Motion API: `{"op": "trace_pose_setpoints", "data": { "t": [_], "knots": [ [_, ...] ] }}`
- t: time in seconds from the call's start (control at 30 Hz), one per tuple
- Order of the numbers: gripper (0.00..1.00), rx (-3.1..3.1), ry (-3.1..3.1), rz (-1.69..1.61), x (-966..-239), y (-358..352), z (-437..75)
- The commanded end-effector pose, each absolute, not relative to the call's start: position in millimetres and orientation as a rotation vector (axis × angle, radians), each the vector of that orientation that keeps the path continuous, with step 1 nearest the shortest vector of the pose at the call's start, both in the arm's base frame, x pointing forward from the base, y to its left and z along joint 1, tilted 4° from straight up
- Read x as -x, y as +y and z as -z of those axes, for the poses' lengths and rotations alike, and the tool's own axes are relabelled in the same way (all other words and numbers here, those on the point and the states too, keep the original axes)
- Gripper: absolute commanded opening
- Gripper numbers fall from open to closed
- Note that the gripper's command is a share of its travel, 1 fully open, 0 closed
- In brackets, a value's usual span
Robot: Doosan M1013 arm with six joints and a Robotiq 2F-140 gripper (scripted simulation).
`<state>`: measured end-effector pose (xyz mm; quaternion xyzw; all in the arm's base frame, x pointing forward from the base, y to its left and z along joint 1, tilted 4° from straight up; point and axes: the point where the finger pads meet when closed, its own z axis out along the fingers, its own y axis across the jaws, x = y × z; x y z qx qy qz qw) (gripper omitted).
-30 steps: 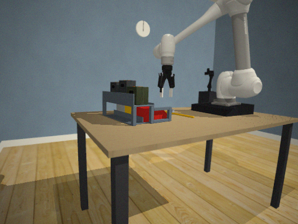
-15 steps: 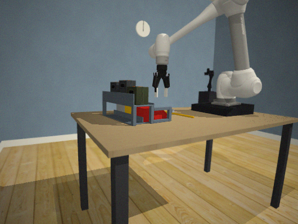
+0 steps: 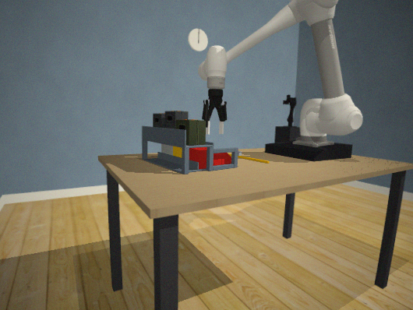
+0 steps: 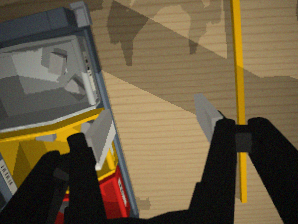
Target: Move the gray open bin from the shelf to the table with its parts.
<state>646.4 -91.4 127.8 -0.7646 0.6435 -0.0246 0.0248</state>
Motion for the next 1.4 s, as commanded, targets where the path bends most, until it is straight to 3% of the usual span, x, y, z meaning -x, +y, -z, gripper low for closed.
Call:
{"op": "trace_pose_setpoints", "data": {
  "t": [0.0, 0.13, 0.53, 0.7, 1.37],
  "knots": [
    [0.57, 2.365, 1.990, 0.076, -656, -94, -128],
    [0.57, 2.365, 1.990, 0.076, -694, -106, -130],
    [0.57, 2.365, 1.990, 0.076, -694, -106, -130],
    [0.57, 2.365, 1.990, 0.076, -747, -121, -133],
    [0.57, 2.365, 1.990, 0.076, -761, -126, -134]
  ]
}}
